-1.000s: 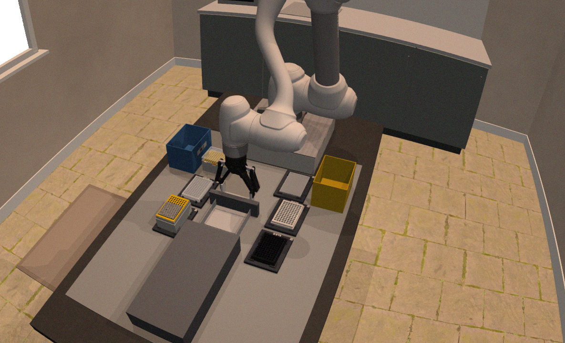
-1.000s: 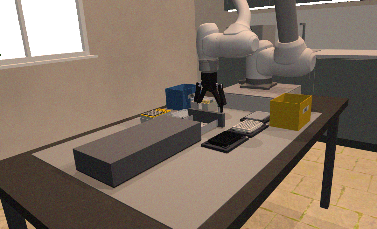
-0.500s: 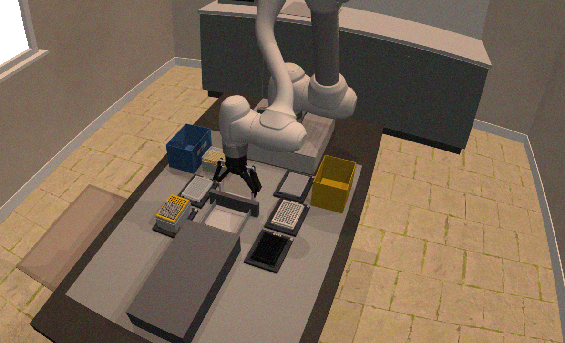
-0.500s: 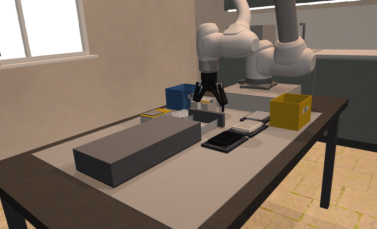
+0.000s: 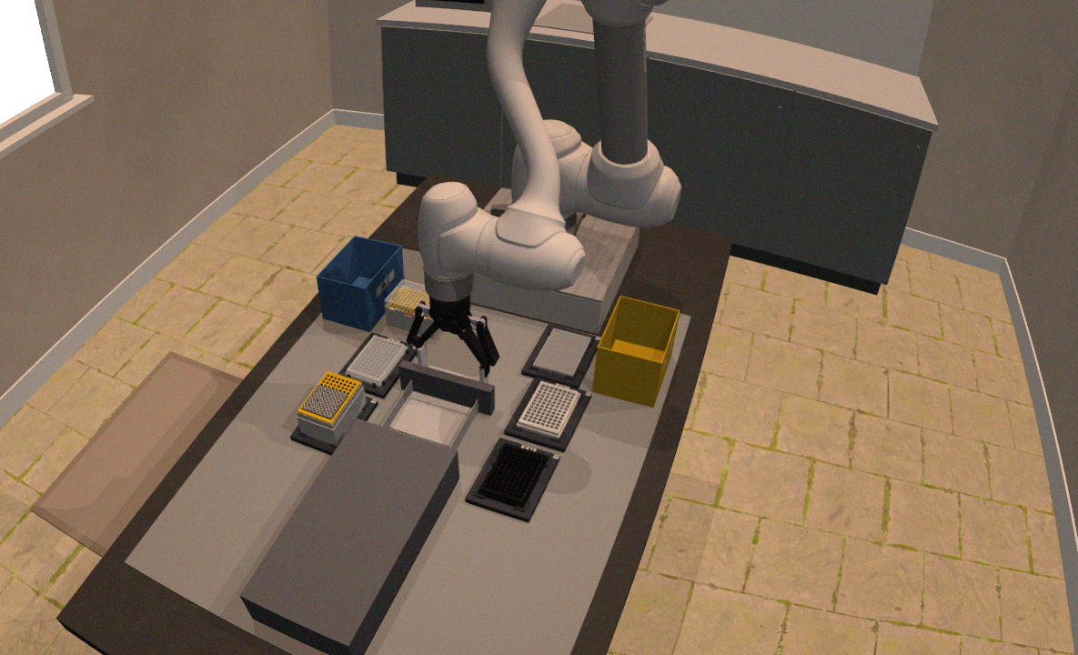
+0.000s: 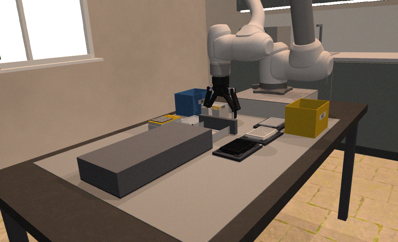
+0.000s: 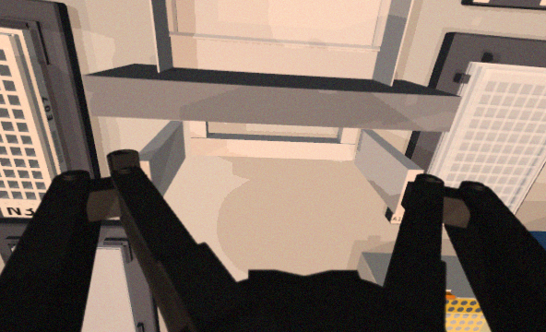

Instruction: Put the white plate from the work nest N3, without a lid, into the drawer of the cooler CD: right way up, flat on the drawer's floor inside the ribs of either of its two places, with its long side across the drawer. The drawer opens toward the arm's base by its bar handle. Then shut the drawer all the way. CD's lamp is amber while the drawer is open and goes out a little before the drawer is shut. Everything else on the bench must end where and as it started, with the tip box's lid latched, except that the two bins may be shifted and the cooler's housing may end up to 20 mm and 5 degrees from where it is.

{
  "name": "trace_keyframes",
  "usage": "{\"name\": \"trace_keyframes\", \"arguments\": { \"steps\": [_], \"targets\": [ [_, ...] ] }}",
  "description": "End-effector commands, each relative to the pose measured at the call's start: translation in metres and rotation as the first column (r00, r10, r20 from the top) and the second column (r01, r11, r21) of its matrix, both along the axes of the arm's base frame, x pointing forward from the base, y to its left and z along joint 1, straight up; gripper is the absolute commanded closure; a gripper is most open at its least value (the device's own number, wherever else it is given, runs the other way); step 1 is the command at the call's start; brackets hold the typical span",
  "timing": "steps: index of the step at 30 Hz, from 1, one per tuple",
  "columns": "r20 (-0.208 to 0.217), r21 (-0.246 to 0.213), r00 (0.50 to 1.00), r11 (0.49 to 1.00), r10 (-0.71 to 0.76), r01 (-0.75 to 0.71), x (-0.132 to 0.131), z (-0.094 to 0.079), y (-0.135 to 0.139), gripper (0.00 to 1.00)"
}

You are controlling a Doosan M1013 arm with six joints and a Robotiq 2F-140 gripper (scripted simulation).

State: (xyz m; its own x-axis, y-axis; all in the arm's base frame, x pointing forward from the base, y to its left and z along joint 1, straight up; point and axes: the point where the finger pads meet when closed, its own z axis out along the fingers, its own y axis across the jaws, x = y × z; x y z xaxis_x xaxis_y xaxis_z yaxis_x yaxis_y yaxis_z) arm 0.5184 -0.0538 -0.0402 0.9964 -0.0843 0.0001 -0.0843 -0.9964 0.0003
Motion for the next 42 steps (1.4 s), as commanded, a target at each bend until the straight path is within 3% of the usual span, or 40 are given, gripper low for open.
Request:
{"name": "trace_keyframes", "arguments": {
  "steps": [1, 42],
  "targets": [
    [0.000, 0.000, 1.000, 1.000, 0.000, 0.000, 0.000, 0.004, 0.000, 0.13],
    [0.000, 0.000, 1.000, 1.000, 0.000, 0.000, 0.000, 0.052, 0.000, 0.13]
  ]
}}
